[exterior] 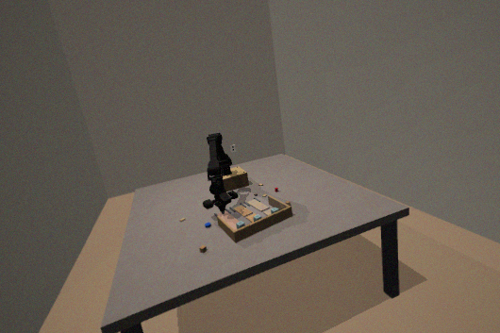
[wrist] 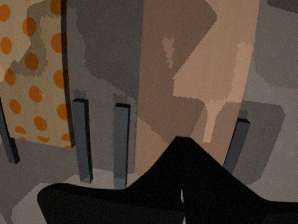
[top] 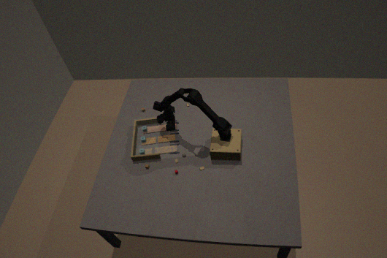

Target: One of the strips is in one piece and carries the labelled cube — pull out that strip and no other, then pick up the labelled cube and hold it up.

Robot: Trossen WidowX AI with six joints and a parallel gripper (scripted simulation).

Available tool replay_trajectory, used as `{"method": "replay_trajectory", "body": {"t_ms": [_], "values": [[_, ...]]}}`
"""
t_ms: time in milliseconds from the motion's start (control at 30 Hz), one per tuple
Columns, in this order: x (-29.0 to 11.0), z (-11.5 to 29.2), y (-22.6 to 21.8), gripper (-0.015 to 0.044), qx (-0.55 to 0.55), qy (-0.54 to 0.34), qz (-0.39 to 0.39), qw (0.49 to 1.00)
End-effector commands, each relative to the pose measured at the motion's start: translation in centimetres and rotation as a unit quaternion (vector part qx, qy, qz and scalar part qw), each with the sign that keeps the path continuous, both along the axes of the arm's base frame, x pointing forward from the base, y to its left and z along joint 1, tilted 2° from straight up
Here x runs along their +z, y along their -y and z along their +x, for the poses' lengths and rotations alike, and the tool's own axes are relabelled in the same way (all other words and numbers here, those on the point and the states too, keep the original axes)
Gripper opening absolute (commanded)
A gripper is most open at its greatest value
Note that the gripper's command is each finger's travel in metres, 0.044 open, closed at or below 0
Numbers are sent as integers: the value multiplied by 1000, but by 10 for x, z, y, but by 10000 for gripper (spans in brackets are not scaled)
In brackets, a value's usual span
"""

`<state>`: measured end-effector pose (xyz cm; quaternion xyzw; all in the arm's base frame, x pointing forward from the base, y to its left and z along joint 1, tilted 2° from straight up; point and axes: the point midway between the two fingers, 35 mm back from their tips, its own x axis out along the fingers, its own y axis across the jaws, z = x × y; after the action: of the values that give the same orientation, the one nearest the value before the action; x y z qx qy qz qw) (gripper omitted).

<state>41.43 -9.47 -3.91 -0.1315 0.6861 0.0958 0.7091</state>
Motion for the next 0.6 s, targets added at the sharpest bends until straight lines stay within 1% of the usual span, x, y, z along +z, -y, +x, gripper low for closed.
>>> {"method": "replay_trajectory", "body": {"t_ms": [0, 567], "values": [[-3, -10, 4, 0, -1, -7, 0, 1000], [-5, -36, 11, 0, -1, -8, -1, 1000]]}}
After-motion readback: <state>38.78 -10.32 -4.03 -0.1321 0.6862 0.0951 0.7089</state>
